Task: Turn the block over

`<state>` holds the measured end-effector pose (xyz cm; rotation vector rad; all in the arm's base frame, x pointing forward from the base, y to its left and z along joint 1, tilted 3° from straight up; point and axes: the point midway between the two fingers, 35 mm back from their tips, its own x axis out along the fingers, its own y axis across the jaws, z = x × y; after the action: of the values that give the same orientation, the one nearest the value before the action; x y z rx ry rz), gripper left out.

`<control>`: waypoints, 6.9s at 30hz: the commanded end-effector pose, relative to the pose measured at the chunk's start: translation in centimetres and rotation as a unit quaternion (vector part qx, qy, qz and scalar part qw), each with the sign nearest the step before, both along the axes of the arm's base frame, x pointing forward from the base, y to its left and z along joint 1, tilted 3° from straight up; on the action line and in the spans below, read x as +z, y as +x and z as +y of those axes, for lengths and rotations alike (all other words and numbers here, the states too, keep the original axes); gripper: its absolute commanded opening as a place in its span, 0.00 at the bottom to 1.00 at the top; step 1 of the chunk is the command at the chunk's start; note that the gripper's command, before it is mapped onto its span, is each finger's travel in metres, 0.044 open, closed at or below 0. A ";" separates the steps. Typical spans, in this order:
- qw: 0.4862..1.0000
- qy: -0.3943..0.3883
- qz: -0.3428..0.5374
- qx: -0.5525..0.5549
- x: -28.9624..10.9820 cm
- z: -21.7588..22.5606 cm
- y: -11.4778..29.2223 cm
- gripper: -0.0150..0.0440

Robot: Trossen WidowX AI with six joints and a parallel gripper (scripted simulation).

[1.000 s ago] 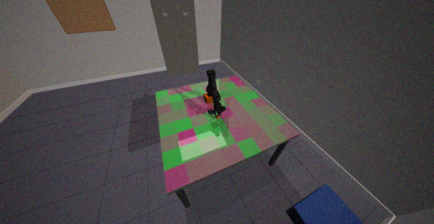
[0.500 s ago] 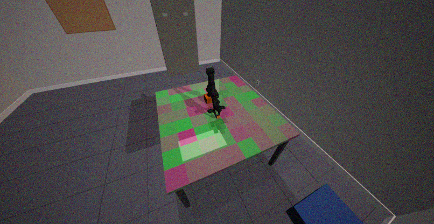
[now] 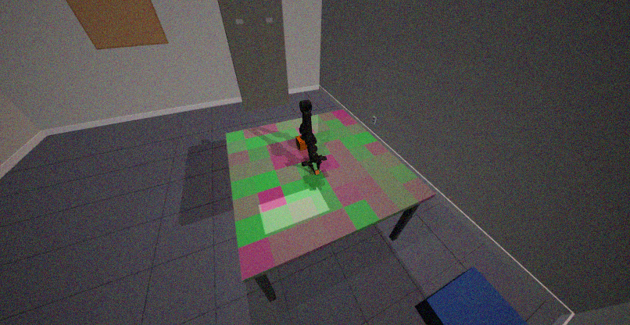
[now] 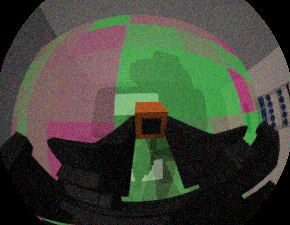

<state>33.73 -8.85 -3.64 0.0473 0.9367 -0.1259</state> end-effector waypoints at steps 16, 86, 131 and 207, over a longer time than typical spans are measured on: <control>0.992 -0.014 -0.128 0.003 -1.8 0.1 -0.5 0.25; 0.979 -0.025 -0.202 0.006 -0.8 0.5 -1.6 1.00; 0.998 0.008 0.064 0.003 6.4 0.7 -3.1 1.00; 0.948 0.040 0.315 -0.001 -0.1 0.1 0.5 0.73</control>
<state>34.29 -8.73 -3.55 0.0869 1.5796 -0.1015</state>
